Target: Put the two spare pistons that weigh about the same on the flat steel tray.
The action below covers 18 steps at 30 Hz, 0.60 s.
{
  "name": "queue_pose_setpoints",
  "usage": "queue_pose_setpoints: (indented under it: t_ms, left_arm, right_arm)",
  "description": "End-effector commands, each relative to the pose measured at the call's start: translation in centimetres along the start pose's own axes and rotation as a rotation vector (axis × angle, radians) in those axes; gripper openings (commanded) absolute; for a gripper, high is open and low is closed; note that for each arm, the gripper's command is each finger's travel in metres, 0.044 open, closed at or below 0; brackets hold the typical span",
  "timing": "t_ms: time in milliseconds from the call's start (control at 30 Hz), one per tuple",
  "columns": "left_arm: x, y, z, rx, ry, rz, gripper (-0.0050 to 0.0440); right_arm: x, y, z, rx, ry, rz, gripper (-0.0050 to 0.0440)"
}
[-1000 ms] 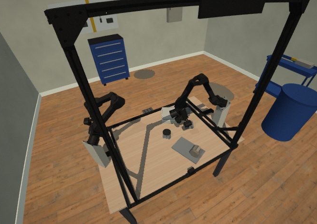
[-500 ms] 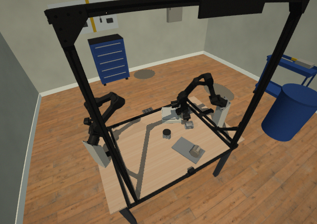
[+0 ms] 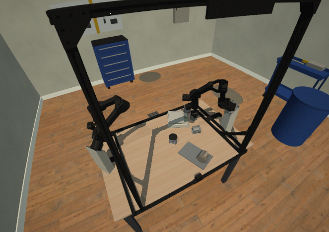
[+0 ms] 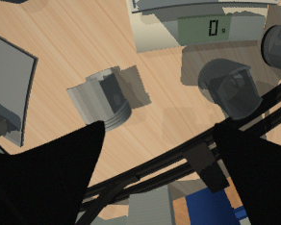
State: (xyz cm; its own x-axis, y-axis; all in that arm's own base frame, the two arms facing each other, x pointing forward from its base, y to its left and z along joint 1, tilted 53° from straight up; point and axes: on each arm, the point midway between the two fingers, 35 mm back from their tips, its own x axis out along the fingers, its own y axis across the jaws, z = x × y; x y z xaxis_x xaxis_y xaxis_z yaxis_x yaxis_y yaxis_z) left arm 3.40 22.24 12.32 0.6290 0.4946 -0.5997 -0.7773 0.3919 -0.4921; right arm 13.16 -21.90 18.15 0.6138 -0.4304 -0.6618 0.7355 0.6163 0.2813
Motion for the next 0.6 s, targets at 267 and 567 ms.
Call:
queue_pose_setpoints:
  t_ms: [267,567]
  left_arm:
    - [0.0,0.0,0.0,0.0,0.0,-0.001,0.044]
    - [0.0,0.0,0.0,0.0,0.0,-0.001,0.044]
  right_arm:
    - [-2.7,-4.1,-0.8,0.115,-0.105,0.002,0.0378]
    - [-2.8,-7.2,0.7,0.247,-0.105,0.009,0.0378]
